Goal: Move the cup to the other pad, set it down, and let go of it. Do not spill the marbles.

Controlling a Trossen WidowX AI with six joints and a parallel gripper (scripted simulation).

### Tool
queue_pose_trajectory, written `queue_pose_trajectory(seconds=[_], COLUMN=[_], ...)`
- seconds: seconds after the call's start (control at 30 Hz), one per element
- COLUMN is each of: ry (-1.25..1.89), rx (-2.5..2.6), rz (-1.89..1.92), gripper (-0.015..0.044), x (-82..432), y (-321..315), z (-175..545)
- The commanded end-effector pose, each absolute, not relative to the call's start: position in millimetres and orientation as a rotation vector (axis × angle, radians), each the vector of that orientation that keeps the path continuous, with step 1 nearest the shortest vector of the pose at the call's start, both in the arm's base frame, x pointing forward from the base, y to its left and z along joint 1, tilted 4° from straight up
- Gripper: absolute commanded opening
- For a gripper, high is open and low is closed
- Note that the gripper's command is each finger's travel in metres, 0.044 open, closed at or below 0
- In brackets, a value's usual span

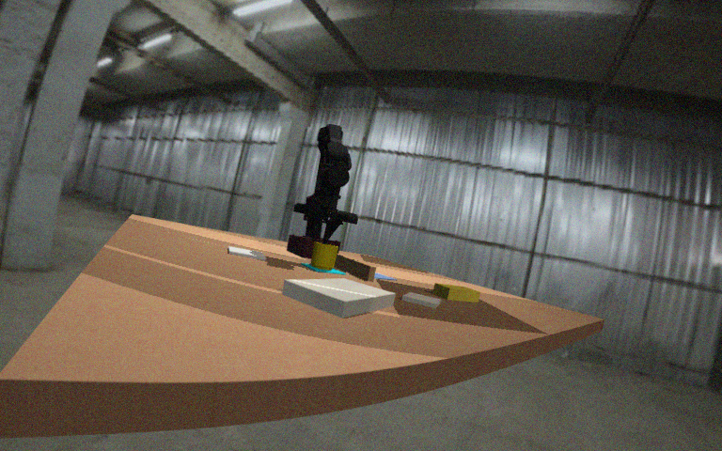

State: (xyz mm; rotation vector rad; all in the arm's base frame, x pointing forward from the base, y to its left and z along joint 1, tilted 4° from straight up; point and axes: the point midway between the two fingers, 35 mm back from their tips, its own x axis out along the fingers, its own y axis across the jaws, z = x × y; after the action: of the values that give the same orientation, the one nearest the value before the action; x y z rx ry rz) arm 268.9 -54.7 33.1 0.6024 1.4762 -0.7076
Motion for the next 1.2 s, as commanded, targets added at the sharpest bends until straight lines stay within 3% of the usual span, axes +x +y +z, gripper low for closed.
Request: queue_pose_trajectory(seconds=[0.0, 0.33, 0.7, 1.17], ry=[1.464, 1.465, 1.475, 1.467], rx=[0.605, 0.603, 0.601, 0.603], rz=[-0.709, -0.709, -0.707, -0.708], gripper=[0.0147, 0.0147, 0.0435, 0.0440], x=[270.1, 268.0, 268.5, 270.5], y=[-54.5, -52.1, -52.1, -48.6], z=[42.1, 54.6, 54.1, 106.1])
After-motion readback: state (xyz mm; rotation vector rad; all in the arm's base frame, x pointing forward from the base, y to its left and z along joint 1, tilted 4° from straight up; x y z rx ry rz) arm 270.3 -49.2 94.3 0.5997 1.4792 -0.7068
